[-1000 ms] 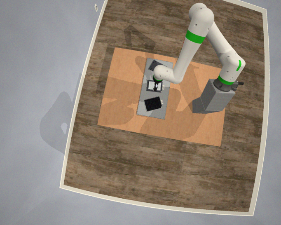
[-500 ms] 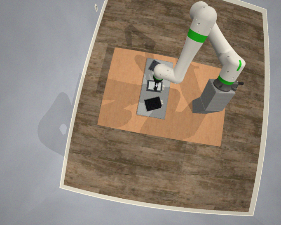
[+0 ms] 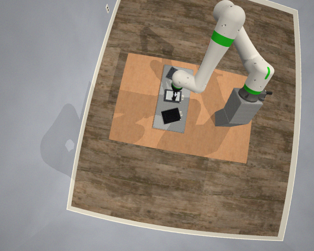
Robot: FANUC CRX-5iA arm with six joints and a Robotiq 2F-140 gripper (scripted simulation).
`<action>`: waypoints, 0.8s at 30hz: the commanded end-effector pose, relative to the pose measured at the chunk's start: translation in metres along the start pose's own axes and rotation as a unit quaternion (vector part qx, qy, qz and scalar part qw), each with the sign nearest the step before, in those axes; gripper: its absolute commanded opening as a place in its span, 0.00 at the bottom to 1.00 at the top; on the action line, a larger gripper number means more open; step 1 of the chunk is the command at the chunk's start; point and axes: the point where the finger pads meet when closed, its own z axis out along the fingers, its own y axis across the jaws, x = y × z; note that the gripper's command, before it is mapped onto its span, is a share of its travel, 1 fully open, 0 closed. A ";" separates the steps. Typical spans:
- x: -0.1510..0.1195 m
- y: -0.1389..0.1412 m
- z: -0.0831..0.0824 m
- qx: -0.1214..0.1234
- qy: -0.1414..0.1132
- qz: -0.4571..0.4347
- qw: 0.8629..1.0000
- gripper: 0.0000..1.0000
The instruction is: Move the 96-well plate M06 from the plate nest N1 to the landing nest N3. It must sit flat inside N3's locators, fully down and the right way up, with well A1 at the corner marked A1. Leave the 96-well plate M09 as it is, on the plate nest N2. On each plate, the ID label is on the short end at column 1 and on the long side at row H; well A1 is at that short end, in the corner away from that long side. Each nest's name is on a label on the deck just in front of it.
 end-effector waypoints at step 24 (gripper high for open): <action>0.000 0.000 -0.005 0.000 0.000 0.000 1.000 0.66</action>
